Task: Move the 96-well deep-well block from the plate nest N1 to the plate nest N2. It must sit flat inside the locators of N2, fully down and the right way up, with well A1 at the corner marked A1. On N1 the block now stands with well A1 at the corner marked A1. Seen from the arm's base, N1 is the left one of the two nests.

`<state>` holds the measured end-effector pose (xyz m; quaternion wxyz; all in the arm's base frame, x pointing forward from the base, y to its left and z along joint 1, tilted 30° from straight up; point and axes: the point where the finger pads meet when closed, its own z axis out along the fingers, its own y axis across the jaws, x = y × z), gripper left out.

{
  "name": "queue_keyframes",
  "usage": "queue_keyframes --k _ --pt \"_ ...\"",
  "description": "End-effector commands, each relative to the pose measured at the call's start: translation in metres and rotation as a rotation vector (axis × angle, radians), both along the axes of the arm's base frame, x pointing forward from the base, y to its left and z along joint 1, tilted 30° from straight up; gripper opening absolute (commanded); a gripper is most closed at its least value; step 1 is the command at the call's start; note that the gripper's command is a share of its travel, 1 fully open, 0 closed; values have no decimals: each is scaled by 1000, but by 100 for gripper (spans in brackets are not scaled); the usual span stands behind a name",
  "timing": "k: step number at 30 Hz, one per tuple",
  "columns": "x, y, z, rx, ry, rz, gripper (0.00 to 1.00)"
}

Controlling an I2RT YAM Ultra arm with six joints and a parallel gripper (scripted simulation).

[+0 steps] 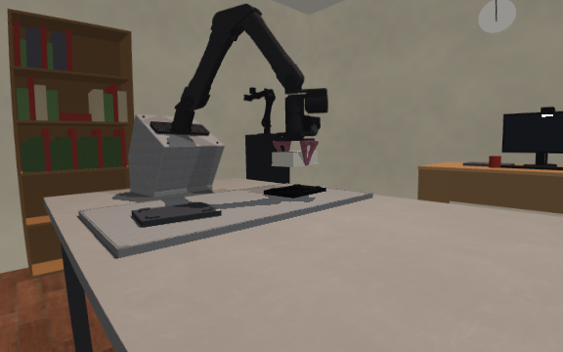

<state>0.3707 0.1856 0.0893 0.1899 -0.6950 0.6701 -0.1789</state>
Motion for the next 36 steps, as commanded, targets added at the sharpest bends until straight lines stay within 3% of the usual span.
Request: queue_keyframes --k 1,6,27,34,36 --pt "-4 1 9 7 -5 0 0" --pt "-7 1 16 7 -5 0 0" --pt "-7 1 16 7 -5 0 0" --pt "-7 -23 15 120 1 -195 0" --pt "-6 -29 15 120 1 -195 0"
